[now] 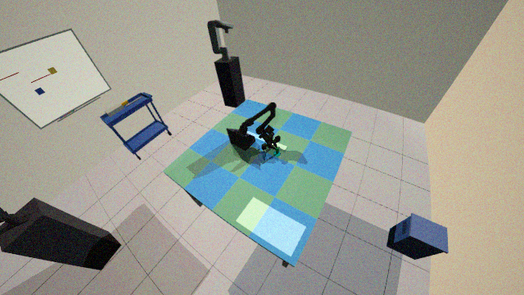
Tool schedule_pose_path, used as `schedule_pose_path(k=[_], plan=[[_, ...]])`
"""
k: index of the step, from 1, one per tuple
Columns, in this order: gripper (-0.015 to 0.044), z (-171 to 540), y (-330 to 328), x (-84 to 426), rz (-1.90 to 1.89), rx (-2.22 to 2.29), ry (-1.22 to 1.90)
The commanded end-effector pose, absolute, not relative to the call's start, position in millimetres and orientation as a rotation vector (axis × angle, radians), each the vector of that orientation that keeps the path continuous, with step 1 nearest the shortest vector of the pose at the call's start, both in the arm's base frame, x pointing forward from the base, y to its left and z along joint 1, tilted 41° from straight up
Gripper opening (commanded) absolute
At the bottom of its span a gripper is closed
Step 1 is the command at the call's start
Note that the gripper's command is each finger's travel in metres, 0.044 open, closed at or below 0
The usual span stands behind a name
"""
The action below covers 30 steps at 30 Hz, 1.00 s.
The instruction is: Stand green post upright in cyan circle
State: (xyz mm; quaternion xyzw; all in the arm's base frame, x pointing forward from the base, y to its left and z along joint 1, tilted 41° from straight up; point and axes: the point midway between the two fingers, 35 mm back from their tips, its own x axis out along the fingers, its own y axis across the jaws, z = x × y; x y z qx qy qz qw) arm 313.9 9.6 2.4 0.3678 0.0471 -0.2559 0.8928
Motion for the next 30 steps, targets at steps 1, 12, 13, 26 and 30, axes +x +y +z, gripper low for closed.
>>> schedule_pose_path(k=[1,12,13,26,30], plan=[[0.0023,-2.4,12.4,315.3,-0.536,0.772,0.092],[0.0075,-2.4,12.4,315.3,-0.536,0.772,0.092],[0.0101,-2.4,12.4,315.3,-0.536,0.772,0.092],[0.0400,-1.8,12.0,315.4,-0.536,0.772,0.092],[0.0400,8.8,4.7,316.4,-0.536,0.770,0.095]])
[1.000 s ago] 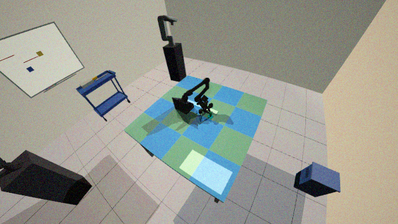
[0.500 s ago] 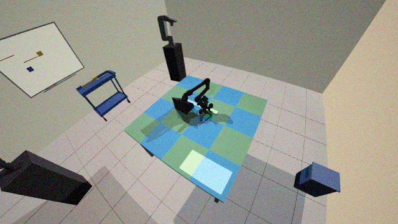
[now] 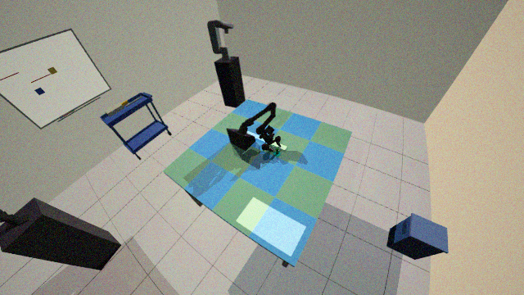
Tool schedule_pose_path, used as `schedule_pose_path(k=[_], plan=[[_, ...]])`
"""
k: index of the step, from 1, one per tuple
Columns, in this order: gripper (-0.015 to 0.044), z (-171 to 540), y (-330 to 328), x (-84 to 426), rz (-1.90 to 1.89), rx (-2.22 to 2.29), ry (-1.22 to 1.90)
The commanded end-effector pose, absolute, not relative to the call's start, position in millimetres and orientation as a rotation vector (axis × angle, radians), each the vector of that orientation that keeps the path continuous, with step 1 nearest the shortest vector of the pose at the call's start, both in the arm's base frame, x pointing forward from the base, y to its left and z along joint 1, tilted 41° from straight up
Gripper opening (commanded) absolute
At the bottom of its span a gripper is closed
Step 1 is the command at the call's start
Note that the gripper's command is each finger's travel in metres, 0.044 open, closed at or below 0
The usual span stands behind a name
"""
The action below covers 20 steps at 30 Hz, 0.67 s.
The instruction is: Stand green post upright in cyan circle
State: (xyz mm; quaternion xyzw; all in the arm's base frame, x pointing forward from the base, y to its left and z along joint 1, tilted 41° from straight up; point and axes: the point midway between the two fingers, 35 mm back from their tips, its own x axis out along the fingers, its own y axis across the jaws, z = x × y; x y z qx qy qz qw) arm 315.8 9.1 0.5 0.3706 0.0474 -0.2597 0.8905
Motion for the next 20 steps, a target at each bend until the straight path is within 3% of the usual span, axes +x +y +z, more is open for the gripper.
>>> schedule_pose_path(k=[1,20], plan=[[0.0400,11.9,2.4,316.5,-0.536,0.770,0.096],[0.0400,62.4,-40.7,301.9,-0.531,0.752,0.097]])
